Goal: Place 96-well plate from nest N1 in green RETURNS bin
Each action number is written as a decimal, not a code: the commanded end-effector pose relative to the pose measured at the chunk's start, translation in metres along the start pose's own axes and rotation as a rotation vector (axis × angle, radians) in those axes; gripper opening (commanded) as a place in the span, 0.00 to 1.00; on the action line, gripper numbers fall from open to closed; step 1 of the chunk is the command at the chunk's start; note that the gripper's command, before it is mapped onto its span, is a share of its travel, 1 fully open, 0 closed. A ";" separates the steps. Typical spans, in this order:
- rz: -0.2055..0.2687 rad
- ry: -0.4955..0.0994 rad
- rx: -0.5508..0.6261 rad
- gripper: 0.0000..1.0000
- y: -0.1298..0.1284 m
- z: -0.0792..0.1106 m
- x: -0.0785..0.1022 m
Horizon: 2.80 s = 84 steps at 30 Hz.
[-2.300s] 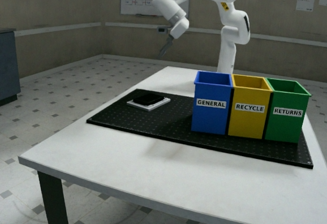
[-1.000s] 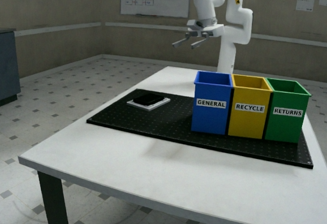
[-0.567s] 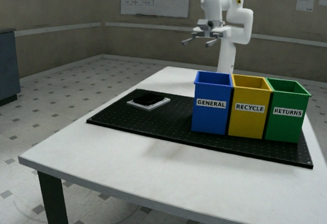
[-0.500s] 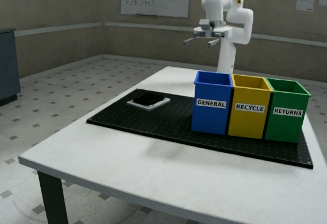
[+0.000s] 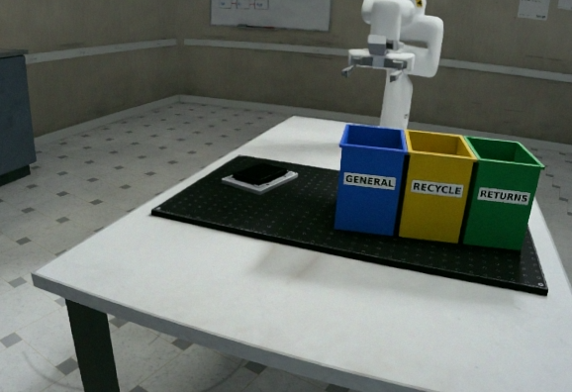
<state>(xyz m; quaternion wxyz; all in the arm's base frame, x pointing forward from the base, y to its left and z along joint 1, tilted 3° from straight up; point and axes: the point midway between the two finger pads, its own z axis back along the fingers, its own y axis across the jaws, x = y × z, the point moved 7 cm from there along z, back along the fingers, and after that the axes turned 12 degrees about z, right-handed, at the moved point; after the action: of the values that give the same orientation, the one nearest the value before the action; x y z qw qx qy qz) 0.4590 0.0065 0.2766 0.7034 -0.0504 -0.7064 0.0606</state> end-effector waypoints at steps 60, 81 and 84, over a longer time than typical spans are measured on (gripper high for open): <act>0.011 0.018 -0.210 0.37 -0.158 -0.056 -0.078; 0.011 0.018 -0.210 0.37 -0.211 -0.073 -0.103; 0.011 0.018 -0.210 0.37 -0.211 -0.073 -0.103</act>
<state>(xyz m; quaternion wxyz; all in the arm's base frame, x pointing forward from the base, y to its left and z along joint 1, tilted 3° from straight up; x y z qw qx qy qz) 0.5342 -0.2159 0.2067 0.7016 -0.1278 -0.7010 -0.0108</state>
